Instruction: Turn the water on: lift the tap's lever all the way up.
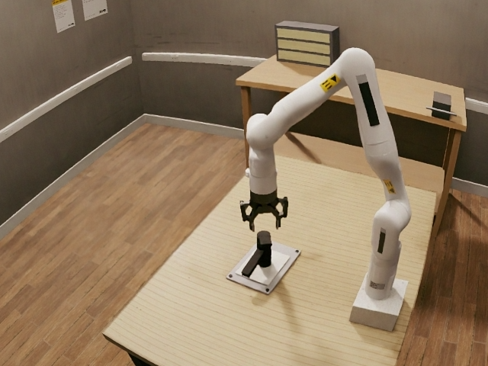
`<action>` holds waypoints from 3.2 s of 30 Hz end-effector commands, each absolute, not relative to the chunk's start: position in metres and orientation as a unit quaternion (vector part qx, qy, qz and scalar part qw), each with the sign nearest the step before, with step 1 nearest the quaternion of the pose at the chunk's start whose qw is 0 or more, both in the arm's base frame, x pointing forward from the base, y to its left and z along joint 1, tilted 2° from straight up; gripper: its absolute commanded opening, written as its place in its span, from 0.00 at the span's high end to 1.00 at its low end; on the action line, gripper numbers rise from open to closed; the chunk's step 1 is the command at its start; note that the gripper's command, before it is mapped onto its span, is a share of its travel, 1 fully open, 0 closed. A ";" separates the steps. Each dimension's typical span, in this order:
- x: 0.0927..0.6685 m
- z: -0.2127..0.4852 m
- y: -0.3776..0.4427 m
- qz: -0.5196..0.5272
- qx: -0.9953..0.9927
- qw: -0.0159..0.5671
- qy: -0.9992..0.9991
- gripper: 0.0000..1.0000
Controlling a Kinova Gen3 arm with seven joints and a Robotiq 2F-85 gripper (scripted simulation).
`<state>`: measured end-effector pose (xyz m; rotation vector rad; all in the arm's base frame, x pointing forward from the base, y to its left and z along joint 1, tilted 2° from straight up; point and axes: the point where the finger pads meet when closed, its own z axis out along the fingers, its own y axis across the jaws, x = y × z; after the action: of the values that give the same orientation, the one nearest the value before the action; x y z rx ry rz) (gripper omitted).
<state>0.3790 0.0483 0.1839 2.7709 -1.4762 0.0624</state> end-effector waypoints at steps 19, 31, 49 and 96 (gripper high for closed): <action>0.380 0.186 0.048 0.022 0.882 0.000 -0.471 0.90; 0.380 0.186 0.048 0.022 0.882 0.000 -0.471 0.90; 0.380 0.186 0.048 0.022 0.882 0.000 -0.471 0.90; 0.380 0.186 0.048 0.022 0.882 0.000 -0.471 0.90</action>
<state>0.3794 0.0479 0.1852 2.7706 -1.4781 0.0662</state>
